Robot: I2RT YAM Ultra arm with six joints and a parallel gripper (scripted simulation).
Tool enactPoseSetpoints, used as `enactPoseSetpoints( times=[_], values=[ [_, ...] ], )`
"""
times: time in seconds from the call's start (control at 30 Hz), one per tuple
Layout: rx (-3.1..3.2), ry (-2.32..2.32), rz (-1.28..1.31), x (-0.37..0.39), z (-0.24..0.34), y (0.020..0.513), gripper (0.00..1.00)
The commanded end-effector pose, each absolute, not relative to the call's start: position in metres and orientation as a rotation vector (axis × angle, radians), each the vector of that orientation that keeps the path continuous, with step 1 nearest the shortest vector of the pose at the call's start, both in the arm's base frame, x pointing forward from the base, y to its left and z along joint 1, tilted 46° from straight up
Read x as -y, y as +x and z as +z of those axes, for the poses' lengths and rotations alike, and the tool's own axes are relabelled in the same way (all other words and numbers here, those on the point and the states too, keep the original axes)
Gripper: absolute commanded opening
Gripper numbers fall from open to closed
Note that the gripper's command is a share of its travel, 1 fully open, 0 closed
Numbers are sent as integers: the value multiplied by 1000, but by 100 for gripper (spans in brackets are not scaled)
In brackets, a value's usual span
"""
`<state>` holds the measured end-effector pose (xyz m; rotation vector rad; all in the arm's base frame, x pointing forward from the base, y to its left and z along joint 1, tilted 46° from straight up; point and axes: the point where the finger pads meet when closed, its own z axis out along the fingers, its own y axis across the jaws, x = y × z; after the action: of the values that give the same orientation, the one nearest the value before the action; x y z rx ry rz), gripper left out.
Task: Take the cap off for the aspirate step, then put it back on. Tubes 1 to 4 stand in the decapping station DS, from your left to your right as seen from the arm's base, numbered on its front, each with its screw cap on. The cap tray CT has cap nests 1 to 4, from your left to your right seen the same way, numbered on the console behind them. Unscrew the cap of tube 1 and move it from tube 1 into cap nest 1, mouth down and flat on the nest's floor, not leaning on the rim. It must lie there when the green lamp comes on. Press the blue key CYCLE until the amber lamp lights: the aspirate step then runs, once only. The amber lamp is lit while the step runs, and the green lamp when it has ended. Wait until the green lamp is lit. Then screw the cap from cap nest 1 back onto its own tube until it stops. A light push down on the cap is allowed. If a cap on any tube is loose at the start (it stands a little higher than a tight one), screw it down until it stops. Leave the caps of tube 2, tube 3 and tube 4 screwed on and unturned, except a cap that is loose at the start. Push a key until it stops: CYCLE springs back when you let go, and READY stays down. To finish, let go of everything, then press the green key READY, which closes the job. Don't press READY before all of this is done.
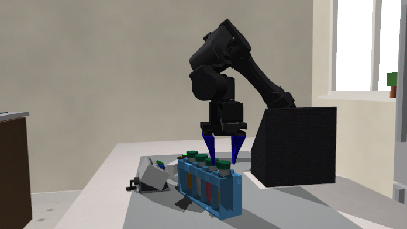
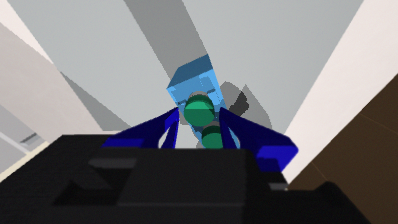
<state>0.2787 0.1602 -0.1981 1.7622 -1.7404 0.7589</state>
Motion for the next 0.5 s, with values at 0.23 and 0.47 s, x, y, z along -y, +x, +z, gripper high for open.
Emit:
enactPoseSetpoints(
  times=[0.23, 0.47],
  values=[
    [1964, 1599, 850, -162, -199, 281, 49],
    [1964, 1599, 850, -160, -201, 281, 49]
  ],
)
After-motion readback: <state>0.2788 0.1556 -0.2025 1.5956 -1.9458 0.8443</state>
